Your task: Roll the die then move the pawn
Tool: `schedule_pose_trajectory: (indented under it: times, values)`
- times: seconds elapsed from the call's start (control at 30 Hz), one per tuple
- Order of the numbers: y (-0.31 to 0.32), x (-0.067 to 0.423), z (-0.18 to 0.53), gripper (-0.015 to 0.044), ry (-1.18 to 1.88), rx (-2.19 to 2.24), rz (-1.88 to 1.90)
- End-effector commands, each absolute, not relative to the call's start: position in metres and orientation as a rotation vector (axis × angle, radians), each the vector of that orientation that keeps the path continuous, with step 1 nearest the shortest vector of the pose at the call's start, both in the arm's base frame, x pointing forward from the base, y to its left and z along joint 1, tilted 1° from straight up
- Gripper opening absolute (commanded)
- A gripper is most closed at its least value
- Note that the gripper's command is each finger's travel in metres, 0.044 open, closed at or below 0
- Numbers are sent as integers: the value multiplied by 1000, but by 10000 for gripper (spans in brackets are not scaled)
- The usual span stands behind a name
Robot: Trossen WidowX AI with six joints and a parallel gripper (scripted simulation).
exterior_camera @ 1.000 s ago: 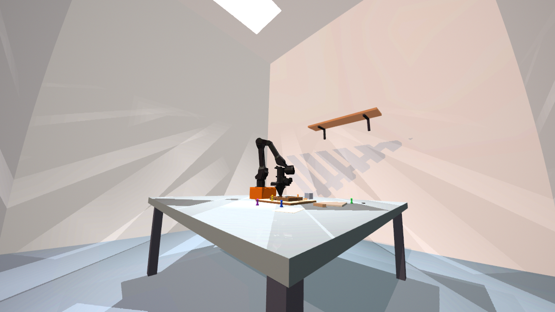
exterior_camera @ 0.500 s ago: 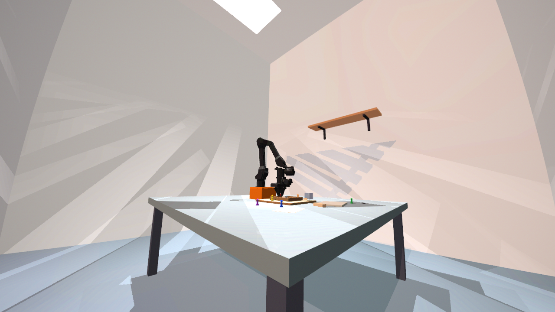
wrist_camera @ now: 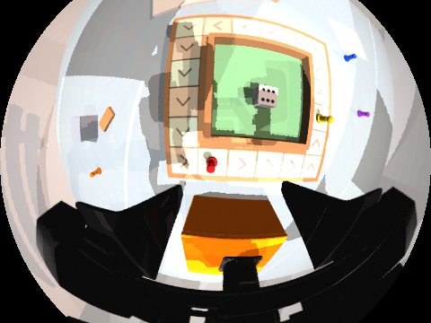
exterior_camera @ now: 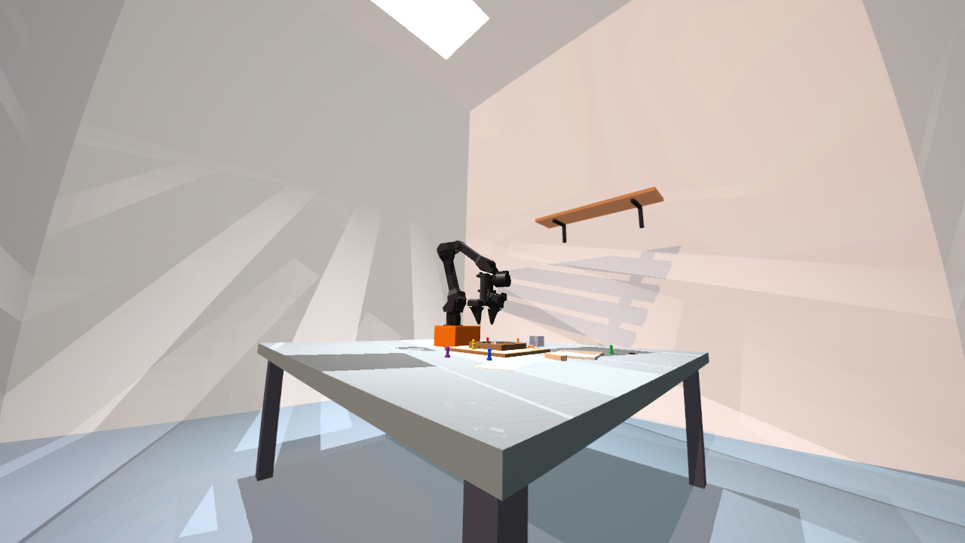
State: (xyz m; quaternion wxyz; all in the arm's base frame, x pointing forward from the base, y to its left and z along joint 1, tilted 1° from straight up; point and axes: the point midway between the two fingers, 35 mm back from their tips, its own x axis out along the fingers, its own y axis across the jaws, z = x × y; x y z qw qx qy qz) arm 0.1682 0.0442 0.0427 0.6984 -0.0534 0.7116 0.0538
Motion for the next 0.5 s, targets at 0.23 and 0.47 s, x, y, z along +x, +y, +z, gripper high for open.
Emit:
schedule_pose_trajectory:
  times: [0.23, 0.47]
  values:
    - [5, 176, 92, 440, 1562, -27, 22]
    - [5, 176, 92, 440, 1562, -27, 22]
